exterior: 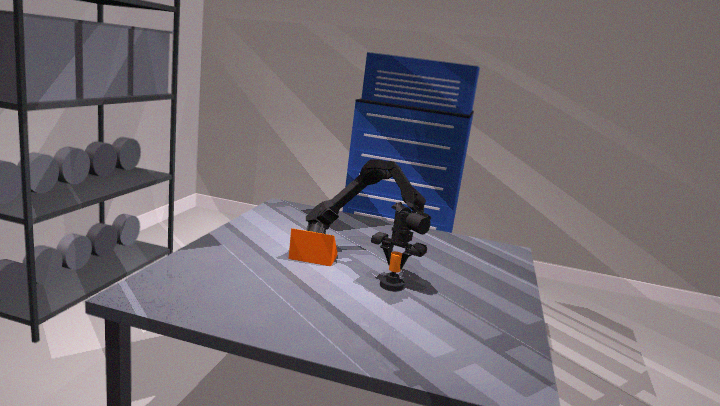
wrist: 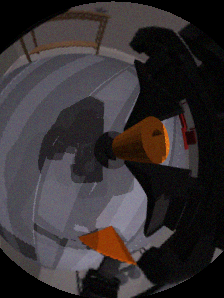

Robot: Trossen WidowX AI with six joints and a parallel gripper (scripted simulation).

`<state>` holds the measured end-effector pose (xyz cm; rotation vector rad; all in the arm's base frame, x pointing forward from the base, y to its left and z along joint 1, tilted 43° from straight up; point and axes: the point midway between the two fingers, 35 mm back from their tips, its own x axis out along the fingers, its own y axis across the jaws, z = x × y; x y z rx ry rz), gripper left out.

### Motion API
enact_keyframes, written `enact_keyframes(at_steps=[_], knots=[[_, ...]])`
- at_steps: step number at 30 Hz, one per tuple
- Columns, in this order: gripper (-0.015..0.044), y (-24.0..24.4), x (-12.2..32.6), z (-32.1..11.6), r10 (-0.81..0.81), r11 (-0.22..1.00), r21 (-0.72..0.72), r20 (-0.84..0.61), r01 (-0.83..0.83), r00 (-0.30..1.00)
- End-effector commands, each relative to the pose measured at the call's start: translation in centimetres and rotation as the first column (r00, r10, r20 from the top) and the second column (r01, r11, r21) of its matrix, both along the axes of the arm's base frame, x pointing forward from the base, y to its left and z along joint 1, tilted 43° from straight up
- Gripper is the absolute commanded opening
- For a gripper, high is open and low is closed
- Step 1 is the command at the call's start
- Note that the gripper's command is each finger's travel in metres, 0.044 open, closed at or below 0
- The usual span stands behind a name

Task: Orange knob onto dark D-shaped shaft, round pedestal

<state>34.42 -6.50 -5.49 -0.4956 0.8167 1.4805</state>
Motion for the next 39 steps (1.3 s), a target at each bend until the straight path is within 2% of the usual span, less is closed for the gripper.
enact_keyframes(at_steps=[1, 39], knots=[[0.0000, -0.08, 0.37, 0.07, 0.028, 1.000, 0.000, 0.034, -0.028, 0.999], [0.0000, 0.37, -0.41, -0.11, 0.028, 1.000, 0.000, 0.034, -0.028, 0.999]])
